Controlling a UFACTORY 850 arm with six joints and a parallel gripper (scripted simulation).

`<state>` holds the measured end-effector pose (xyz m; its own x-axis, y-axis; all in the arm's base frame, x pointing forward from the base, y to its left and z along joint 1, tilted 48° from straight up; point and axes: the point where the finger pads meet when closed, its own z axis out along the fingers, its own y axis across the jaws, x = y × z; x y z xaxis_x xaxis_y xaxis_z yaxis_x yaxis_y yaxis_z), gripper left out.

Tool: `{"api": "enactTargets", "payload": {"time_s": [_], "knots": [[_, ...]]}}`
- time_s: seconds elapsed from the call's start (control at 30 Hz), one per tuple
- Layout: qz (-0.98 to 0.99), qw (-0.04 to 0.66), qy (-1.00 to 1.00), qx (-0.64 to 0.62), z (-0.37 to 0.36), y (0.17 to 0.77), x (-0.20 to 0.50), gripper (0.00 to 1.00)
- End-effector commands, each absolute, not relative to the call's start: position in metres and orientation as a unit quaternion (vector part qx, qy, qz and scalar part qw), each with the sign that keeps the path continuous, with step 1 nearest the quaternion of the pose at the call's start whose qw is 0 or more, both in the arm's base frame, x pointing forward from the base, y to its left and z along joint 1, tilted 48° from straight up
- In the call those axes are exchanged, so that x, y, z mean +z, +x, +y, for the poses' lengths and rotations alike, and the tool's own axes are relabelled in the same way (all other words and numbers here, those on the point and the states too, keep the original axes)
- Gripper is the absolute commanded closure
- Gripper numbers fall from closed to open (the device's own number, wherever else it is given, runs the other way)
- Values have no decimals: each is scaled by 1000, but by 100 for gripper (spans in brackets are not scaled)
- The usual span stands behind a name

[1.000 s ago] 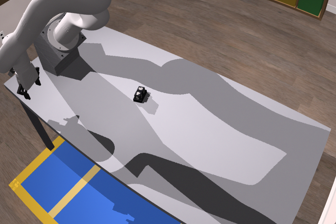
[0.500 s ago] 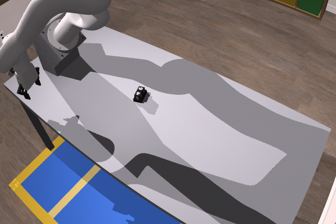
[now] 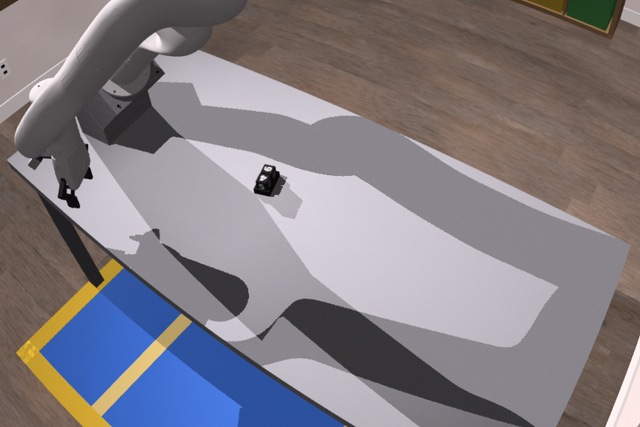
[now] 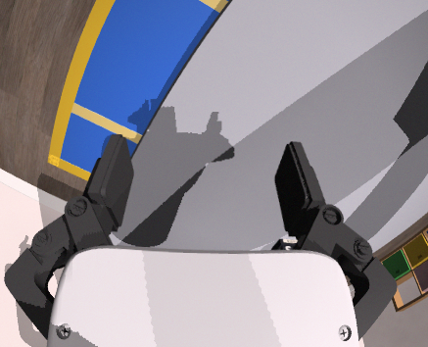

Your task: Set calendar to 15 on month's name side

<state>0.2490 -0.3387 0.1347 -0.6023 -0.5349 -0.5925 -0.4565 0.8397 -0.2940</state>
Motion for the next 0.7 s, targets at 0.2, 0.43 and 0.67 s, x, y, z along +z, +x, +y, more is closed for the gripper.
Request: {"api": "enactTargets", "payload": {"time_s": [0.2, 0.43, 0.67], "knots": [[854, 315, -390, -143, -310, 328, 169, 0], [820, 299, -452, -183, -279, 367, 191, 0], [801, 292, -482, -202, -259, 385, 203, 0]]}}
